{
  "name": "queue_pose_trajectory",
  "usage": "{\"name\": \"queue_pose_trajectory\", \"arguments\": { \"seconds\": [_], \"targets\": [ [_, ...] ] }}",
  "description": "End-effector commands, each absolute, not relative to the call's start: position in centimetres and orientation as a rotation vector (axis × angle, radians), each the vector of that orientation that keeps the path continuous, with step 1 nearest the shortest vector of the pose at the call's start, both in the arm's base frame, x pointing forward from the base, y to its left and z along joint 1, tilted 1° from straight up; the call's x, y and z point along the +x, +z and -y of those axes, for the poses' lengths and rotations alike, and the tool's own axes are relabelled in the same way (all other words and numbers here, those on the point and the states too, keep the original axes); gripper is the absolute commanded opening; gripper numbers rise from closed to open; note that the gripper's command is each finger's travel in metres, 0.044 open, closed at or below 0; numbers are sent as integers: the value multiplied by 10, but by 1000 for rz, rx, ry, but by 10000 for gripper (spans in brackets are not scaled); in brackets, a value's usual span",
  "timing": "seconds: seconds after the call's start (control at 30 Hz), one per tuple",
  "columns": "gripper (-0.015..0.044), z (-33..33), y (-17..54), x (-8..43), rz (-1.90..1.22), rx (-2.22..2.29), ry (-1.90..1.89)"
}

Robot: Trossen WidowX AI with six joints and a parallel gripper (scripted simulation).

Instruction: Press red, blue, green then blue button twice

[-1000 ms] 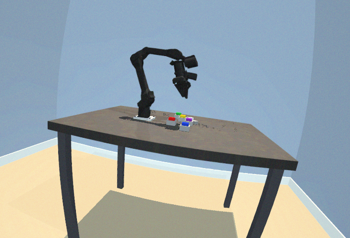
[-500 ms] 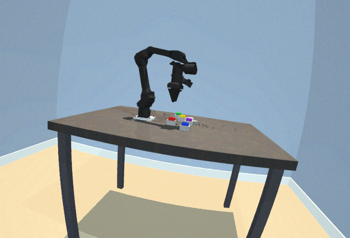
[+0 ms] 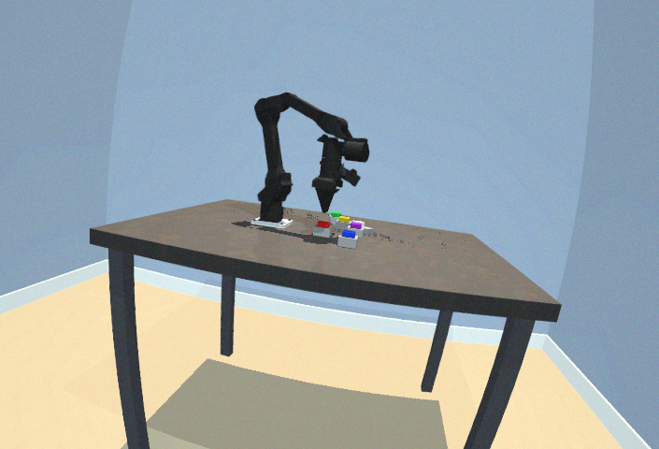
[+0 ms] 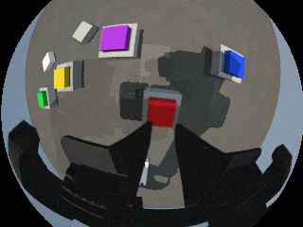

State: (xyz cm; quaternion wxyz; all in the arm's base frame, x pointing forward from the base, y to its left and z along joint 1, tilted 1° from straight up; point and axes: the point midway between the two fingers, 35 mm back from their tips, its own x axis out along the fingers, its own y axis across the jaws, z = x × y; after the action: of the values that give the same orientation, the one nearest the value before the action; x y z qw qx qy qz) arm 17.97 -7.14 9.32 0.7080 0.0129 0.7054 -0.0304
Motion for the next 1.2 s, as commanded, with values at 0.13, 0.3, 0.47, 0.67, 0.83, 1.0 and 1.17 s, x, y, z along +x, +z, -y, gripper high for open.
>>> {"name": "queue_pose_trajectory", "arguments": {
  "seconds": [0.13, 0.3, 0.47, 0.67, 0.83, 1.0, 1.17],
  "targets": [
    [20, 71, 90, 180, -1567, 29, -59],
    [20, 71, 90, 180, -1567, 29, -59],
    [20, 71, 84, 180, -1567, 29, -59],
    [20, 71, 74, 180, -1567, 29, -59],
    [20, 71, 66, 180, -1568, 29, -59],
    [20, 71, 58, 180, -1568, 29, -59],
    [20, 71, 56, 180, -1568, 29, -59]
  ]
}}
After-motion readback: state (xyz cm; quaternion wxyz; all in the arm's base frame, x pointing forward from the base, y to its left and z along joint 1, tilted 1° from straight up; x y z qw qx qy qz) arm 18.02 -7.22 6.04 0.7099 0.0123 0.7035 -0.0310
